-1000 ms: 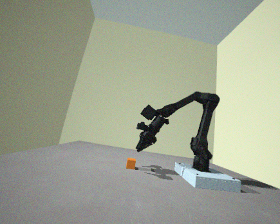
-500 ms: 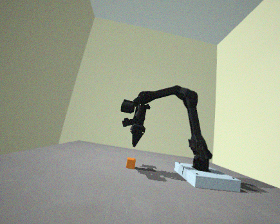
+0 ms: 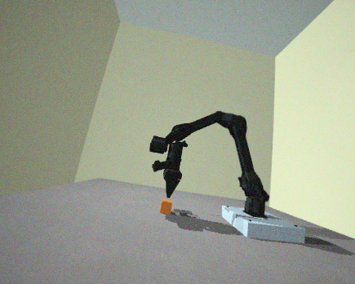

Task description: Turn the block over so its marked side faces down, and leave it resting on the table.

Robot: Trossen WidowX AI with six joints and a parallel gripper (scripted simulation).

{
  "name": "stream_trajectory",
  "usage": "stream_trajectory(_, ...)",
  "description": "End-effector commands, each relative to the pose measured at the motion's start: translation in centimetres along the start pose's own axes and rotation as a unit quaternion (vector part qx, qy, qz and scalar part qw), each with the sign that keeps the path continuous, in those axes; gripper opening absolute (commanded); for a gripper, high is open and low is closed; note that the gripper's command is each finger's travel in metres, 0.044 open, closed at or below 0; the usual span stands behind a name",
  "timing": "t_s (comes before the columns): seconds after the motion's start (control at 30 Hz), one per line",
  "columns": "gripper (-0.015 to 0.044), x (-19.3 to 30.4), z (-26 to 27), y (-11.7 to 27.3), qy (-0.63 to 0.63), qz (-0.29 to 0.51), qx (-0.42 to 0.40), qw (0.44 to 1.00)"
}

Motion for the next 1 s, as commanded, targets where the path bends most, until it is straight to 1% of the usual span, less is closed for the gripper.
stream_trajectory(0.0,0.044,0.1,0.0,-0.8,-0.002,0.003,0.003,1.0)
stream_trajectory(0.77,0.044,0.1,-0.1,-4.1,-0.002,0.003,0.003,1.0)
stream_trajectory(0.97,0.0282,0.1,-0.1,-4.1,-0.002,0.003,0.003,1.0)
Point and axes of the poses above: the point midway between the two fingers, 35 mm back from their tips, its own y axis back along the fingers, its own z axis across the jaws, x = y × z, the point moved 9 cm from there along y, back along the fingers, and after that the axes turned 9 degrees about -y, right-handed, at the moved point
